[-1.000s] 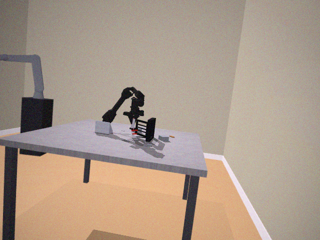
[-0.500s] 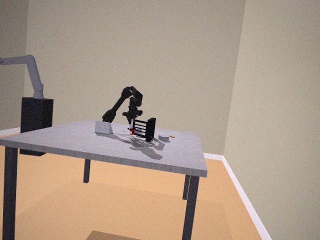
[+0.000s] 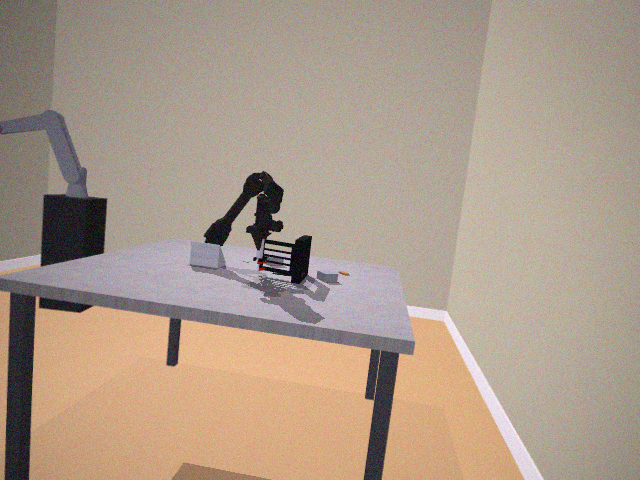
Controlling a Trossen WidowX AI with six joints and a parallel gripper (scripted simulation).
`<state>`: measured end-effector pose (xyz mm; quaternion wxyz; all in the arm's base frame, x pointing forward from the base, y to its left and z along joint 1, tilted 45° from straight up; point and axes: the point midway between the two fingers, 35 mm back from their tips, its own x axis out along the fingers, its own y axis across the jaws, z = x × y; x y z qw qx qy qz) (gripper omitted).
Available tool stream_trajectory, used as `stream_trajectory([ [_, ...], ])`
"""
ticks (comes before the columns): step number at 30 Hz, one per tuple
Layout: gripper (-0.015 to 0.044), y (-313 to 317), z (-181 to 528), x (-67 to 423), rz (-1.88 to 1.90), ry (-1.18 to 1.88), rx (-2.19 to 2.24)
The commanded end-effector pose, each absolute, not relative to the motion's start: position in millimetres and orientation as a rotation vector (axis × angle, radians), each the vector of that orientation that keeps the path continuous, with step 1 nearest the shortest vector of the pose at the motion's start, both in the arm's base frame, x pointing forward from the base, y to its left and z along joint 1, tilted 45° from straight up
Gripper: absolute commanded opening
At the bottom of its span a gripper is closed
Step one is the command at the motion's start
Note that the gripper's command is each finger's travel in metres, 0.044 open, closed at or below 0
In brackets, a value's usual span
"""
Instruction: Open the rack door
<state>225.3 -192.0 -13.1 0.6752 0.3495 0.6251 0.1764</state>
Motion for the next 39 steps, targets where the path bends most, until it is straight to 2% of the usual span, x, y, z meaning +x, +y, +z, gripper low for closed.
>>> stream_trajectory([
  [1, 0.0021, -198.1, -18.8, 226.3, 0.457, 1.382, 0.711],
  [26, 0.0021, -216.6, -35.1, 229.5, 0.571, 1.323, 0.565],
  [36, 0.0284, -216.6, -35.1, 229.5, 0.571, 1.323, 0.565],
  [39, 0.0293, -217.2, -34.5, 229.4, 0.571, 1.323, 0.565],
])
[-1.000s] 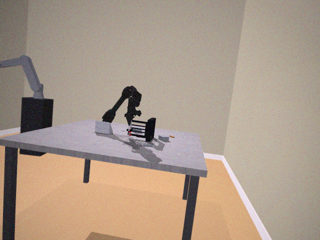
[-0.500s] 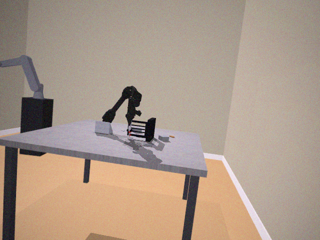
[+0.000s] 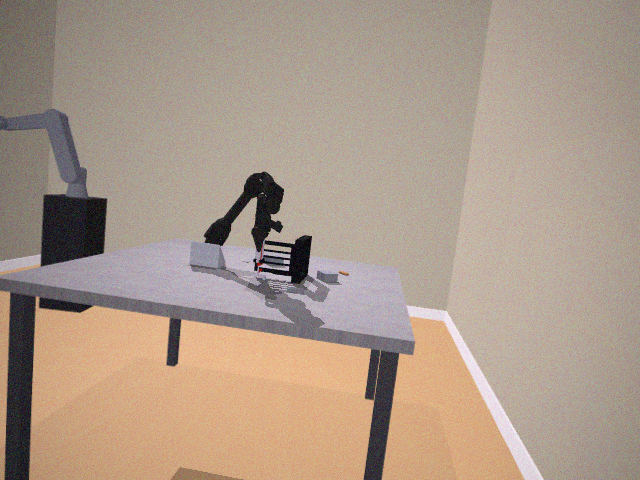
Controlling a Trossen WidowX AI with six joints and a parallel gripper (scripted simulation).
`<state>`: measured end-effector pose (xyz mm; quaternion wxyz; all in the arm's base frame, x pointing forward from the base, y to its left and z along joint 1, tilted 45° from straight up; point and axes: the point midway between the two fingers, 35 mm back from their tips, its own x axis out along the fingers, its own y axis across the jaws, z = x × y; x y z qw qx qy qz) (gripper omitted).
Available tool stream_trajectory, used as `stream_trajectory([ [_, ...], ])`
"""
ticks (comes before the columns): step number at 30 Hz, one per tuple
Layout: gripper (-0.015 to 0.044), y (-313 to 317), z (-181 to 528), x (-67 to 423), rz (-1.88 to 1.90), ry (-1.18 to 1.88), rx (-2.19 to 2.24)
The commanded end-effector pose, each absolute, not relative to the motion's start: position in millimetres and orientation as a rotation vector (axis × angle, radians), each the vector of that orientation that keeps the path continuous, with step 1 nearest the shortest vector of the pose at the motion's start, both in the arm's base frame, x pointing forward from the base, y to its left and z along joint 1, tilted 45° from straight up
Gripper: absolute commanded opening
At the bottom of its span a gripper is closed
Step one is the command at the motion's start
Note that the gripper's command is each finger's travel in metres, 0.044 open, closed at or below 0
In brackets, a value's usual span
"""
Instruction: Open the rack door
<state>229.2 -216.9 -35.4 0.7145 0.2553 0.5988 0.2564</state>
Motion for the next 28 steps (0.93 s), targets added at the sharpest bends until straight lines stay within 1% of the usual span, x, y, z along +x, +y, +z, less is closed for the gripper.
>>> stream_trajectory([
  [1, 0.0293, -218.0, -33.8, 229.4, 0.571, 1.323, 0.564],
  [28, 0.0293, -241.9, -11.3, 225.2, 0.568, 1.324, 0.563],
])
